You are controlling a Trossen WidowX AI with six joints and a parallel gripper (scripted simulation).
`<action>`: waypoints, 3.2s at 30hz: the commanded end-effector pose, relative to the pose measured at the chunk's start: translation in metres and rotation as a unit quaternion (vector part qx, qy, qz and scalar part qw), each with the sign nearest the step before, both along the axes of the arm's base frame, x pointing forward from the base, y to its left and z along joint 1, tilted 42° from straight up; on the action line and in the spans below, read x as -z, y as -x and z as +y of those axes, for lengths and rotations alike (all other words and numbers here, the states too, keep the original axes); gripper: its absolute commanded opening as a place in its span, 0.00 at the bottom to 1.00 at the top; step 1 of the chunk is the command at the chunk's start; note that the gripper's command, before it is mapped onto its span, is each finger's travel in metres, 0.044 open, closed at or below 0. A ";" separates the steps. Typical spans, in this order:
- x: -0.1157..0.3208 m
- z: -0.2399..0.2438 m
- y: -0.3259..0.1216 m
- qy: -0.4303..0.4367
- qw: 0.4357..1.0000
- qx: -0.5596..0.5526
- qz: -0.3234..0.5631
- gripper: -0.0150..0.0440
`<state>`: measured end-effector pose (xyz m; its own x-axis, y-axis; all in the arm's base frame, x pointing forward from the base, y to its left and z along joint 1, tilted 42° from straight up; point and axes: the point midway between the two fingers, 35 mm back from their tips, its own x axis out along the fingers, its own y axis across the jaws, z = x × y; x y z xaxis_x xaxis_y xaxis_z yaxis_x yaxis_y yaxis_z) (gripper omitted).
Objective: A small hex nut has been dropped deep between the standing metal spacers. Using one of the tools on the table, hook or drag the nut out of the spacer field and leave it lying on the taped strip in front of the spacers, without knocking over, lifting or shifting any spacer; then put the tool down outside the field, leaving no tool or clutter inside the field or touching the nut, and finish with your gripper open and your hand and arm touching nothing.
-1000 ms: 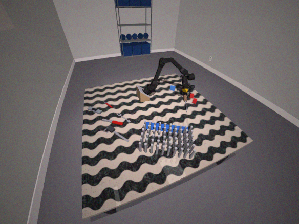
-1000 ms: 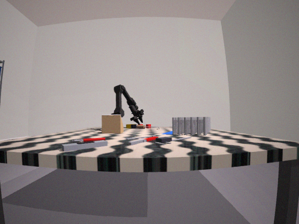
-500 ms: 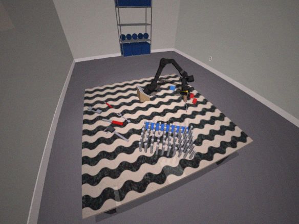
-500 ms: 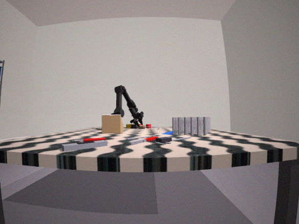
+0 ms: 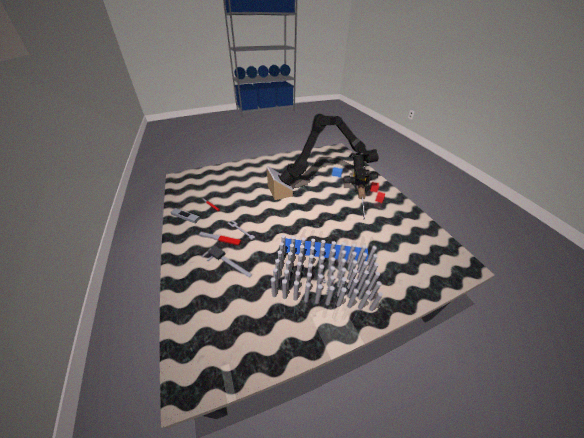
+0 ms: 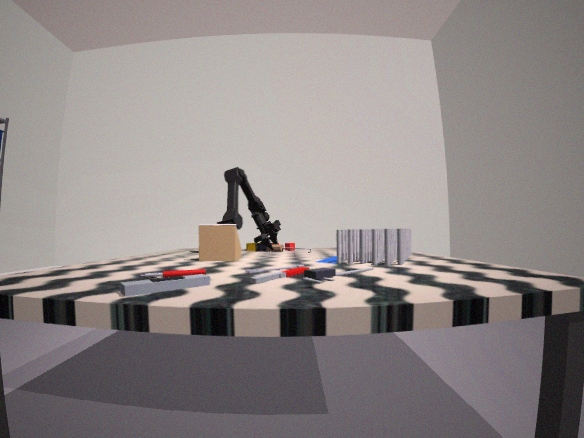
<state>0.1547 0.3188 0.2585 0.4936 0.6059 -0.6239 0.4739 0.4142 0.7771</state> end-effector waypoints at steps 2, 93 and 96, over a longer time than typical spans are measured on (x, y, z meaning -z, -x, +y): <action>0.000 0.000 -0.001 -0.001 1.000 0.003 0.000 0.58; 0.001 -0.219 -0.109 0.111 0.993 -0.027 0.043 0.25; 0.008 -0.228 -0.113 0.106 0.993 -0.029 0.045 0.25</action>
